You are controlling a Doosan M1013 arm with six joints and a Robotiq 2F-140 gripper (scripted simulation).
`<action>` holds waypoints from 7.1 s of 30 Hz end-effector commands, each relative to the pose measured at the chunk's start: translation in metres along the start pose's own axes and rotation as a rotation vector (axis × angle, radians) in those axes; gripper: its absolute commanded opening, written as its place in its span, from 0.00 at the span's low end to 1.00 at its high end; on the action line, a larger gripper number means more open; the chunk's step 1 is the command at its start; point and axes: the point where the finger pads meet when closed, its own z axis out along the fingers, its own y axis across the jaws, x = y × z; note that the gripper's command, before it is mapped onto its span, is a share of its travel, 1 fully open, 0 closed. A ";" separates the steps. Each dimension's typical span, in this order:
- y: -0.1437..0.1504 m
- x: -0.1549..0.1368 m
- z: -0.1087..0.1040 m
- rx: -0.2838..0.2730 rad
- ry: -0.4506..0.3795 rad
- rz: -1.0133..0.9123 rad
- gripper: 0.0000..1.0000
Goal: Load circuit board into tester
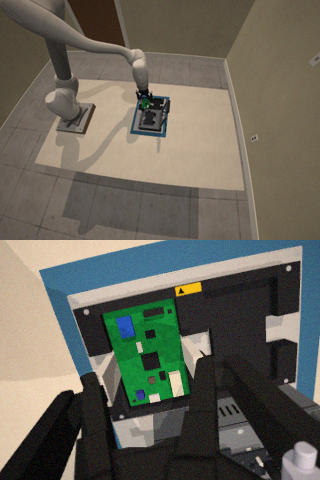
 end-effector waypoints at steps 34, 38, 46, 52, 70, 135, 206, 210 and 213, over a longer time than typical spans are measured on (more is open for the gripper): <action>0.000 0.000 -0.019 0.000 0.000 0.000 0.46; 0.000 0.000 -0.021 0.000 0.000 0.000 0.46; 0.000 0.000 -0.027 0.000 0.000 0.000 0.46; 0.000 0.000 -0.029 0.000 0.000 0.000 0.46; 0.000 0.000 -0.031 0.000 0.000 0.000 0.46; 0.000 0.000 -0.100 0.000 0.000 0.000 0.46; 0.000 0.000 -0.100 0.000 0.000 -0.252 0.46; 0.000 0.000 -0.100 0.000 0.000 -0.307 0.46; 0.000 0.000 -0.100 0.000 0.000 -0.352 0.46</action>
